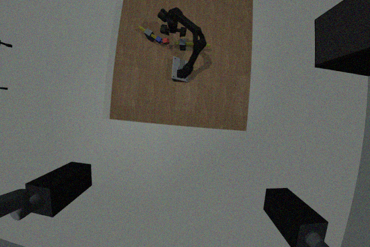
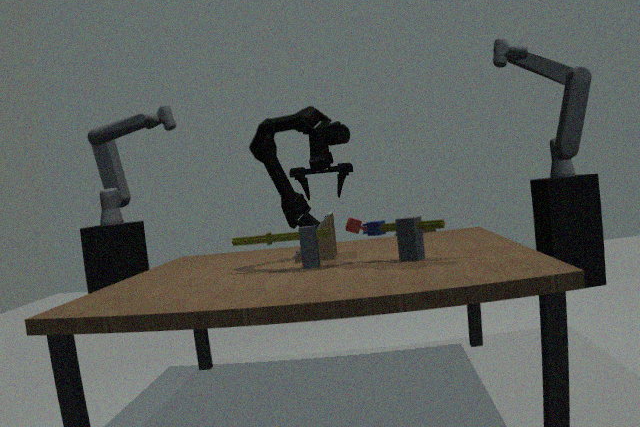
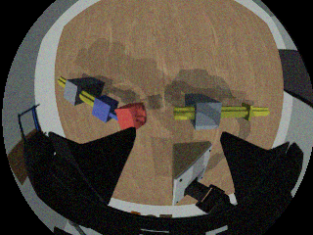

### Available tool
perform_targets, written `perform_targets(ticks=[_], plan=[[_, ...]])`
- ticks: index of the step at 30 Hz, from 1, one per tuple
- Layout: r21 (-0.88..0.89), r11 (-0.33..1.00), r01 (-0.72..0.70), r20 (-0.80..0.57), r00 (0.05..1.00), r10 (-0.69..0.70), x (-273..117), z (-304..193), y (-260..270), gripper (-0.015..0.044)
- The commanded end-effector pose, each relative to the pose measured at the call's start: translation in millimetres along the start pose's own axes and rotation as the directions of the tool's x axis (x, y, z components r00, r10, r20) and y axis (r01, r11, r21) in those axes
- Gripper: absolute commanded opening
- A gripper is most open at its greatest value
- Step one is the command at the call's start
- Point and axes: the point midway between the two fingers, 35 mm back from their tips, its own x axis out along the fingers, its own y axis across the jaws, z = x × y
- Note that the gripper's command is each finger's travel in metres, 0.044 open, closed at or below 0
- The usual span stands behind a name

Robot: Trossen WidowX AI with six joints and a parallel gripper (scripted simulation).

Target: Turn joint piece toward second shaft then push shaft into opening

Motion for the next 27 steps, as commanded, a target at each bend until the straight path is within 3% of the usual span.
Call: perform_targets(ticks=[1, 14, 27], plan=[[0.122, 0.992, 0.023, 0.002, 1.0, -0.024, 4.9, -0.5, 0.4, 0.044], [0.465, 0.883, 0.06, 0.007, 0.997, -0.072, 14.5, -0.8, 2.0, 0.044], [0.748, 0.66, 0.068, 0.015, 0.993, -0.119, 23.9, -1.3, 3.4, 0.044]])
